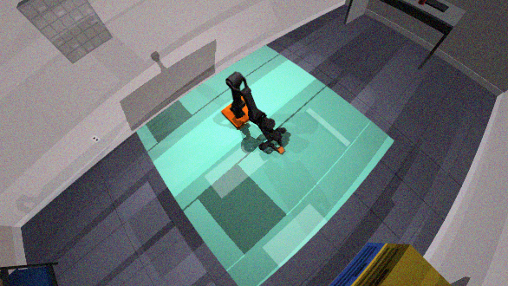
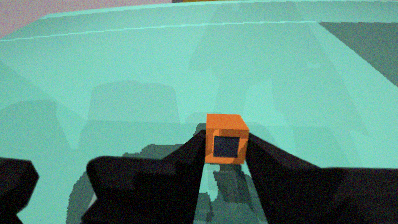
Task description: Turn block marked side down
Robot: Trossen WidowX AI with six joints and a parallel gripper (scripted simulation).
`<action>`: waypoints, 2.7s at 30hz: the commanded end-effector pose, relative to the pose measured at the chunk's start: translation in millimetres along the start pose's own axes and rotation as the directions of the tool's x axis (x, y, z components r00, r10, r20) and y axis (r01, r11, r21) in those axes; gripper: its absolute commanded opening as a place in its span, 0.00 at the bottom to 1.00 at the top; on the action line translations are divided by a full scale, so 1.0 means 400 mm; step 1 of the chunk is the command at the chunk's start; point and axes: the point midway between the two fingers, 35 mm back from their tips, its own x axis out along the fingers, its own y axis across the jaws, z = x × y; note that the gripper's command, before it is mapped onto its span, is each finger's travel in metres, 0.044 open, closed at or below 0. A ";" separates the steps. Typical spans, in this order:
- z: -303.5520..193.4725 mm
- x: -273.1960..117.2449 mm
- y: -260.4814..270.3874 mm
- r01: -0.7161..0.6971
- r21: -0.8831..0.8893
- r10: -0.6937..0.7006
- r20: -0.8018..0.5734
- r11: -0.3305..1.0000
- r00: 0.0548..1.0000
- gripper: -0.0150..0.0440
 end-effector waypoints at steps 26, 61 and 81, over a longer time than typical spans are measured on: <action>-0.014 -0.032 -0.005 0.006 -0.005 -0.005 0.125 1.000 0.992 0.34; -0.014 -0.032 -0.005 0.006 -0.005 -0.005 0.125 1.000 0.992 1.00; 0.025 -0.021 0.002 0.003 -0.005 -0.003 -0.071 1.000 0.997 1.00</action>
